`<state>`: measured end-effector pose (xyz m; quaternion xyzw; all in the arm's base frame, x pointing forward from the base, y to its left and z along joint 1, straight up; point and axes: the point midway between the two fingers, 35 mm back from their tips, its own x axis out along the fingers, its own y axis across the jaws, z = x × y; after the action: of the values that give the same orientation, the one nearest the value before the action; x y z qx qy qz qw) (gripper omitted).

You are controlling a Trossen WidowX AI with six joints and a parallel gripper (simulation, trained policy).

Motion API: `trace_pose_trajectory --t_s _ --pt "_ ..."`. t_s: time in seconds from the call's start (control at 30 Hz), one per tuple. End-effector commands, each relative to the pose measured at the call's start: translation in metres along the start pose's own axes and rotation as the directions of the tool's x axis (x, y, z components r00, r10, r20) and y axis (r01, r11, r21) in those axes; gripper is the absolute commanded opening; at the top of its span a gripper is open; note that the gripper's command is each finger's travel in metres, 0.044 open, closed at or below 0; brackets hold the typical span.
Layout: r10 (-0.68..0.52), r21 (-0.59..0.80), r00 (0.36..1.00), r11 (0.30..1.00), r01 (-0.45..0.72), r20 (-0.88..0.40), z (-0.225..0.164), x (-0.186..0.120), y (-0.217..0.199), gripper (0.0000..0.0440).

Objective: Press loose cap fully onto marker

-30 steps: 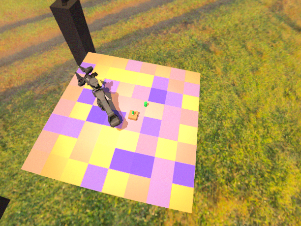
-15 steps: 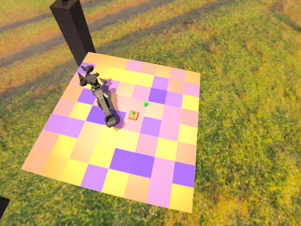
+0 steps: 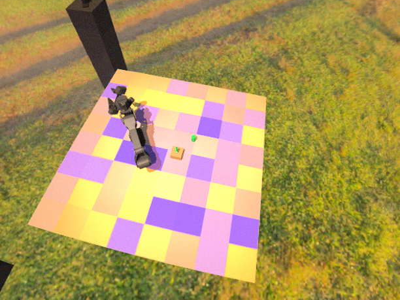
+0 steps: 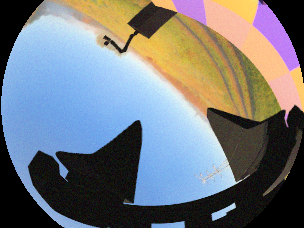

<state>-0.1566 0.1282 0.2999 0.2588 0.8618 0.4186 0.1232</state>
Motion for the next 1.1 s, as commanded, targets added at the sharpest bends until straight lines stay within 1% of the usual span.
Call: trace_pose_trajectory --t_s 0.0,0.5,1.07 --pt "-0.032 0.009 0.999 0.999 0.032 0.042 0.007 0.002 -0.002 0.0327" --pt "-0.127 0.068 0.971 0.991 0.115 0.203 0.034 0.001 -0.006 0.0328" --pt "-0.225 0.152 0.907 0.972 0.181 0.357 0.062 -0.004 -0.006 0.033"
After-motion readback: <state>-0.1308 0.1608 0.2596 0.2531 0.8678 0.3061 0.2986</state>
